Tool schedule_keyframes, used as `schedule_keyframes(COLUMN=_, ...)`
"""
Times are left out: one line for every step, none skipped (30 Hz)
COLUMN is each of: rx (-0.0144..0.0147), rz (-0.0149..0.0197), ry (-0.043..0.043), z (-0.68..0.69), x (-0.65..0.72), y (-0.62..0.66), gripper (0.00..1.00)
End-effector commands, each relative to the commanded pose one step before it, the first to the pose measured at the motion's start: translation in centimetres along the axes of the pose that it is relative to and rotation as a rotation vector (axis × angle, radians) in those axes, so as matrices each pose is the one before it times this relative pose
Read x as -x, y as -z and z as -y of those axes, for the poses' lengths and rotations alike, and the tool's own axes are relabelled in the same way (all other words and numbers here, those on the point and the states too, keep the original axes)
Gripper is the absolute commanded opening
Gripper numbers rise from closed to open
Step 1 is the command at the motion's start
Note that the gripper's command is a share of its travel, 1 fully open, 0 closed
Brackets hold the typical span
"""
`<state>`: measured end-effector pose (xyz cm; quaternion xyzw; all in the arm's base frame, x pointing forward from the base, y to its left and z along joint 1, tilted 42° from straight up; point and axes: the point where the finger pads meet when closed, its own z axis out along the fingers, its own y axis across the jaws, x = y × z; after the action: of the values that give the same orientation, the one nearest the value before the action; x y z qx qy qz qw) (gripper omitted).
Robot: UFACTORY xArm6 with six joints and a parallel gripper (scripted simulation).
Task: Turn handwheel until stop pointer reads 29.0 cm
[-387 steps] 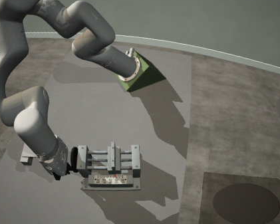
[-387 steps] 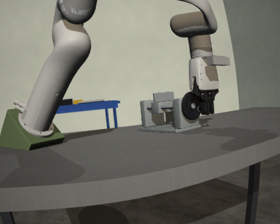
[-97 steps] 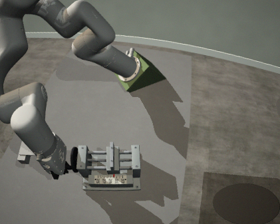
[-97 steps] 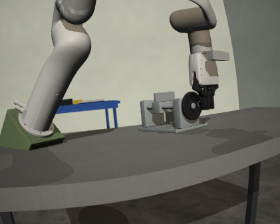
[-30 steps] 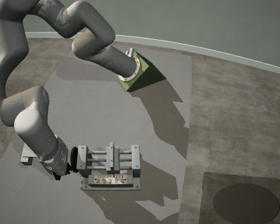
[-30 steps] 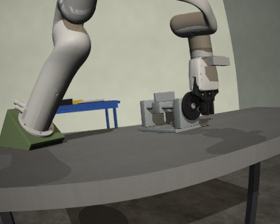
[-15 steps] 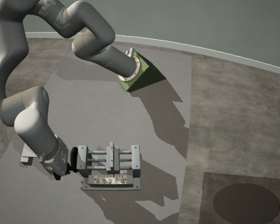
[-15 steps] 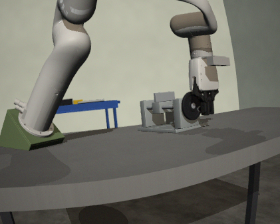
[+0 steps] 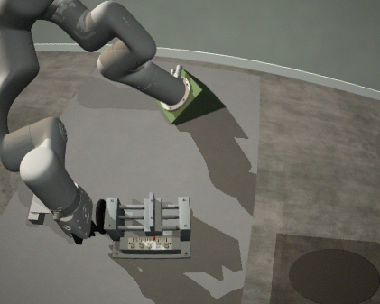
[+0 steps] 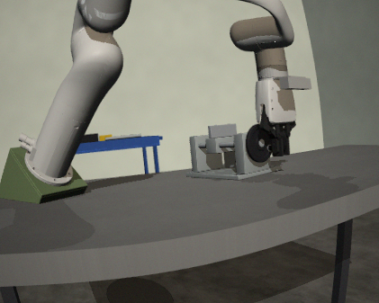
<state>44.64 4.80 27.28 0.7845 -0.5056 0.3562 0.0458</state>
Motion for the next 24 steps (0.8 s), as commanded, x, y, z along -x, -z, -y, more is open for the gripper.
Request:
schedule_keyframes(rx=-0.00149, rz=-0.00034, ry=-0.00073, z=0.028, x=-0.038, y=0.034, gripper=0.06)
schedule_keyframes(rx=0.00000, rz=0.00000, ry=0.00000, z=-0.011, x=0.000, y=-0.019, gripper=0.06)
schedule_keyframes(rx=0.00000, rz=0.00000, ry=0.00000, z=-0.011, x=0.000, y=-0.021, gripper=0.06)
schedule_keyframes(rx=0.00000, rz=0.00000, ry=0.00000, z=-0.012, x=0.000, y=-0.022, gripper=0.06)
schedule_keyframes(rx=0.00000, rz=0.00000, ry=0.00000, z=-0.013, x=0.000, y=-0.024, gripper=0.06)
schedule_keyframes(rx=0.00000, rz=0.00000, ry=0.00000, z=-0.014, x=0.000, y=-0.025, gripper=0.06)
schedule_keyframes(rx=0.00000, rz=0.00000, ry=0.00000, z=-0.015, x=0.000, y=-0.027, gripper=0.06)
schedule_keyframes(rx=0.00000, rz=0.00000, ry=0.00000, z=-0.016, x=0.000, y=-0.029, gripper=0.06)
schedule_keyframes(rx=0.00000, rz=0.00000, ry=0.00000, z=-0.017, x=0.000, y=-0.030, gripper=0.06)
schedule_keyframes(rx=0.00000, rz=0.00000, ry=0.00000, z=-0.018, x=0.000, y=-0.032, gripper=0.06)
schedule_keyframes(rx=0.00000, rz=0.00001, ry=0.00000, z=-0.019, x=0.000, y=-0.034, gripper=0.06)
schedule_keyframes(rx=0.00000, rz=0.00001, ry=0.00000, z=-0.020, x=0.000, y=-0.036, gripper=0.06)
schedule_keyframes(rx=0.00000, rz=0.00001, ry=0.00000, z=-0.021, x=0.000, y=-0.037, gripper=0.06)
schedule_keyframes(rx=0.00000, rz=0.00001, ry=0.00000, z=-0.022, x=0.000, y=-0.039, gripper=0.06)
schedule_keyframes(rx=0.00000, rz=0.00001, ry=0.00000, z=-0.025, x=0.000, y=-0.041, gripper=0.06)
schedule_keyframes(rx=0.00000, rz=0.00000, ry=0.00000, z=0.000, x=0.000, y=0.000, gripper=0.06)
schedule_keyframes(rx=0.00000, rz=0.00000, ry=0.00000, z=0.000, x=0.000, y=0.000, gripper=0.06)
schedule_keyframes(rx=0.00000, rz=-0.00001, ry=0.00000, z=-0.034, x=0.000, y=-0.041, gripper=0.06)
schedule_keyframes(rx=0.00000, rz=-0.00001, ry=0.00000, z=-0.035, x=0.000, y=-0.043, gripper=0.06)
schedule_keyframes(rx=0.00000, rz=-0.00001, ry=0.00000, z=-0.037, x=0.000, y=-0.045, gripper=0.06)
schedule_keyframes(rx=0.00000, rz=0.00000, ry=0.00000, z=-0.038, x=0.000, y=-0.047, gripper=0.06)
schedule_keyframes(rx=0.00000, rz=0.00000, ry=0.00000, z=-0.040, x=0.000, y=-0.048, gripper=0.06)
schedule_keyframes(rx=0.00000, rz=0.00000, ry=0.00000, z=-0.042, x=0.000, y=-0.050, gripper=0.06)
schedule_keyframes(rx=0.00000, rz=0.00001, ry=0.00000, z=-0.044, x=0.000, y=-0.052, gripper=0.06)
